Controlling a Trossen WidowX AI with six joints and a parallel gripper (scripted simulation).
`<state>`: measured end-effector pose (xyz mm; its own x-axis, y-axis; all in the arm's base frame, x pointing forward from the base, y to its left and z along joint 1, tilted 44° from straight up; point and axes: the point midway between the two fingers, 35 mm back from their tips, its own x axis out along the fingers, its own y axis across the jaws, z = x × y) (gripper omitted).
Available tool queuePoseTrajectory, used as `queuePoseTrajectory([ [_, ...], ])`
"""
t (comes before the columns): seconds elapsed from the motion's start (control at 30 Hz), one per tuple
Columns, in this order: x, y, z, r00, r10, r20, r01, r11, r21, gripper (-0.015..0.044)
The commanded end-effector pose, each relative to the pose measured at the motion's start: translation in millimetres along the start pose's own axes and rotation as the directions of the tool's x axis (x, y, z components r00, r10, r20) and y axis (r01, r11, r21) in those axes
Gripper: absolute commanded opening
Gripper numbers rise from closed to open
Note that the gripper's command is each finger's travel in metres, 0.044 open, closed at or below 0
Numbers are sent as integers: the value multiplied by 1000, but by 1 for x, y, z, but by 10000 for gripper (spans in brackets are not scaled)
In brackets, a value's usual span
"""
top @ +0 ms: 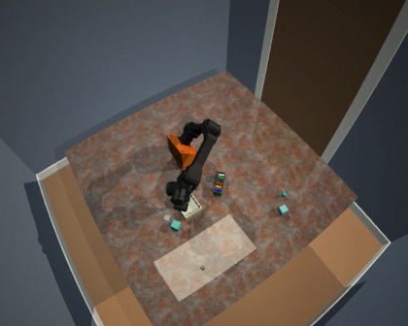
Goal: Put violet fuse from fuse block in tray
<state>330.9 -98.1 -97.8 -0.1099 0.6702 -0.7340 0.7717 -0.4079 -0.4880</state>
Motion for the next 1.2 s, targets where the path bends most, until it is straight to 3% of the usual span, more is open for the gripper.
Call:
queuePoseTrajectory([
  [0.0, 7, -1, 0, 1000, -5, -5, 5, 1000, 8, 0],
  [0.43, 26, -2, 0, 1000, -6, -5, 6, 1000, 8, 0],
  [0.87, 19, -1, 0, 1000, -2, -1, 2, 1000, 0, 330],
  [0.97, -12, -2, 0, 1000, -5, -4, 5, 1000, 7, 330],
  [1.17, -15, -2, 0, 1000, -5, -4, 5, 1000, 8, 330],
])
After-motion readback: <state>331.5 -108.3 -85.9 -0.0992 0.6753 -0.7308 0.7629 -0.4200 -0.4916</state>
